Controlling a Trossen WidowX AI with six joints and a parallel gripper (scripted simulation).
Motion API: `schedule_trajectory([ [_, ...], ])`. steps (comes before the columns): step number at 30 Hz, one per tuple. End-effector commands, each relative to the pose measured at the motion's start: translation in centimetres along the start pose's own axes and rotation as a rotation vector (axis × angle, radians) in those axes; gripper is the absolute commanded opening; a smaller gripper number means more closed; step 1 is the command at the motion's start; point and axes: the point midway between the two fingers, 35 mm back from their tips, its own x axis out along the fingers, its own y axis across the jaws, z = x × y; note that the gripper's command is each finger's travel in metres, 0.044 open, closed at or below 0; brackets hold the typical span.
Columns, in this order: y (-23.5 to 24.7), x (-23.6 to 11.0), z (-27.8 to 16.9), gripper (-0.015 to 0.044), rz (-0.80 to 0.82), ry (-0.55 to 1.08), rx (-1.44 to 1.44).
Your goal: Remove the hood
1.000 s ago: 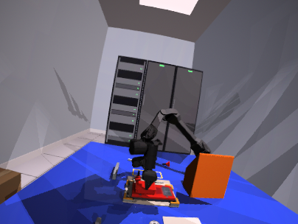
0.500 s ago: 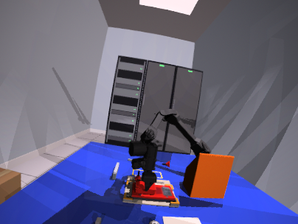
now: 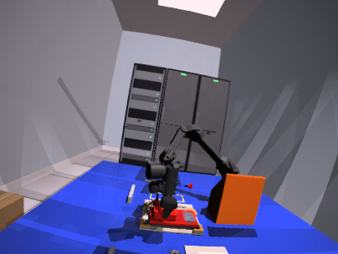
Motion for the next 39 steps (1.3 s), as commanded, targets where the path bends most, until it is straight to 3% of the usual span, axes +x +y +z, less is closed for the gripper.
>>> schedule_trajectory([
  [1, 0.0, 0.2, 0.0, 0.044, -0.003, -0.002, -0.006],
  [5, 0.0, 0.4, 0.0, 0.044, -0.003, -0.002, -0.006],
  [9, 0.0, 0.2, 0.0, 0.0335, 0.0, 0.0, 0.0],
  [18, 0.0, 0.2, 0.0, 0.0275, 0.0, 0.0, 0.0],
  [29, 0.0, -0.3, 0.0, 0.0, 0.0, 0.0, 0.0],
  [39, 0.0, -0.9, 0.0, 0.0, 0.001, 0.0, 0.0],
])
